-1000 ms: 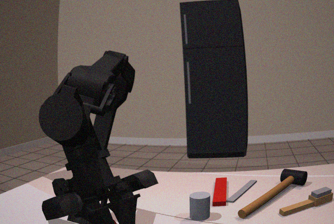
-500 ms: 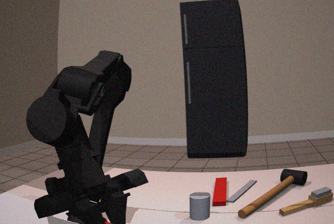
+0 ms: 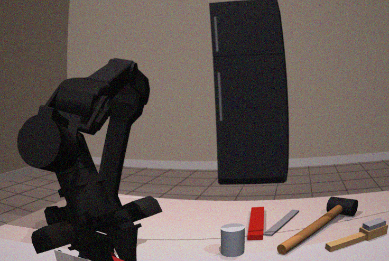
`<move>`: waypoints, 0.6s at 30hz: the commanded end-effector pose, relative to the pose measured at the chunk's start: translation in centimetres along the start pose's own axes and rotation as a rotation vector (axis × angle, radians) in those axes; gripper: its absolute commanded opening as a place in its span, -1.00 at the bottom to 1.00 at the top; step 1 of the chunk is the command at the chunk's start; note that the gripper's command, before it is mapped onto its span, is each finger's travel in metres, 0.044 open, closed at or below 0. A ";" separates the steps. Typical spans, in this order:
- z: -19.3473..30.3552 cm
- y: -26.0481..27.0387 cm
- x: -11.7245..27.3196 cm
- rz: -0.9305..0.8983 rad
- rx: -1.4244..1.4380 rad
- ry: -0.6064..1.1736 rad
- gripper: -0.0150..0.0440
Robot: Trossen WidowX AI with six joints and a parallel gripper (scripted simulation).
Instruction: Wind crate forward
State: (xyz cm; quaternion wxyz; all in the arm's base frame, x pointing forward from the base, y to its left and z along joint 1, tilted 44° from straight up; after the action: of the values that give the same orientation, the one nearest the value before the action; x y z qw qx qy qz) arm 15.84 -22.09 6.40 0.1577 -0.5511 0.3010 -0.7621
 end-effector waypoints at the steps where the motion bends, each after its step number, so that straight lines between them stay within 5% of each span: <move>1: -1.5 1.1 0.5 -0.033 -0.033 -0.032 -0.49; 18: -2.8 2.6 1.1 -0.034 -0.034 -0.033 -0.49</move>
State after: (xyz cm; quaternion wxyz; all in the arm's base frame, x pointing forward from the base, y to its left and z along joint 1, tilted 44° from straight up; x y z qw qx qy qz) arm 13.37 -23.28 5.70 0.1473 -0.5570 0.3100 -0.7563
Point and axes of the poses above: the point midway between the two fingers, 35 mm back from their tips, its own x axis back along the fingers, its own y axis across the jaws, z = x × y, the point moved 10 cm from there along x, back along the fingers, and after that the axes turned 7 degrees about x, right-handed, at the moved point
